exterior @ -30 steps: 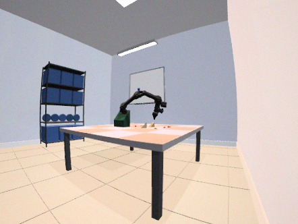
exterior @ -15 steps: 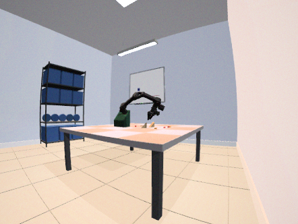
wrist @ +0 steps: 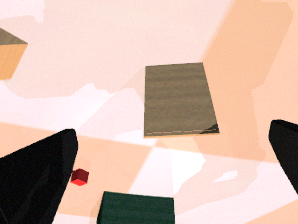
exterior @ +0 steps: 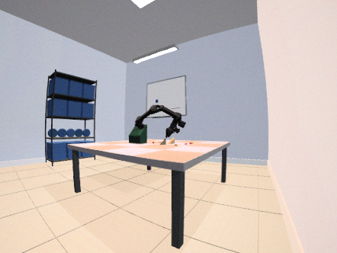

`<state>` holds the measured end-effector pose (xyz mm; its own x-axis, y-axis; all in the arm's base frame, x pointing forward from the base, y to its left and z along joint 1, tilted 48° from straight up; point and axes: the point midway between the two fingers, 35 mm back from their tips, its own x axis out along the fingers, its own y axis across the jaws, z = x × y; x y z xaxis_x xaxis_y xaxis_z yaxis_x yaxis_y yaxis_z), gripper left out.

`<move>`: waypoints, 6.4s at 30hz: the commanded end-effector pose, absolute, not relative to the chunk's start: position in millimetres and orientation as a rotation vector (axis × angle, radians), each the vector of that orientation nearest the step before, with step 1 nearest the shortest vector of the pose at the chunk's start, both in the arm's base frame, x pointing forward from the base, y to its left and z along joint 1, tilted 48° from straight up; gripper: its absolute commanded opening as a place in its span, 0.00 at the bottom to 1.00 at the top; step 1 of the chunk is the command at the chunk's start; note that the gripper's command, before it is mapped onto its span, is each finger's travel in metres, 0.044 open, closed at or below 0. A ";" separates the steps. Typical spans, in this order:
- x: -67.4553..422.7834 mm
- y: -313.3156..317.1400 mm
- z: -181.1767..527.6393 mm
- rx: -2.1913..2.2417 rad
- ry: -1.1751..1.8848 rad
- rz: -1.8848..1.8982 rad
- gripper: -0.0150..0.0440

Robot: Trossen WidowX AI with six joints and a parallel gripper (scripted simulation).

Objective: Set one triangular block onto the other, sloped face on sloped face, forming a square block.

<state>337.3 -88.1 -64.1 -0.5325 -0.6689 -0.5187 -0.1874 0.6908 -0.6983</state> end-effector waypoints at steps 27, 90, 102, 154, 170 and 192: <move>310.1 -124.8 -85.0 -0.674 2.137 -0.772 1.00; 273.8 -126.4 -76.6 -0.771 1.758 -0.558 0.25; 252.4 -123.0 -67.6 -0.815 1.450 -0.398 0.25; 240.0 -100.3 -45.8 -0.815 1.053 -0.193 1.00; 240.4 -54.5 -0.5 -0.772 1.023 -0.219 1.00; 189.0 -72.2 -3.6 0.994 0.379 -1.204 1.00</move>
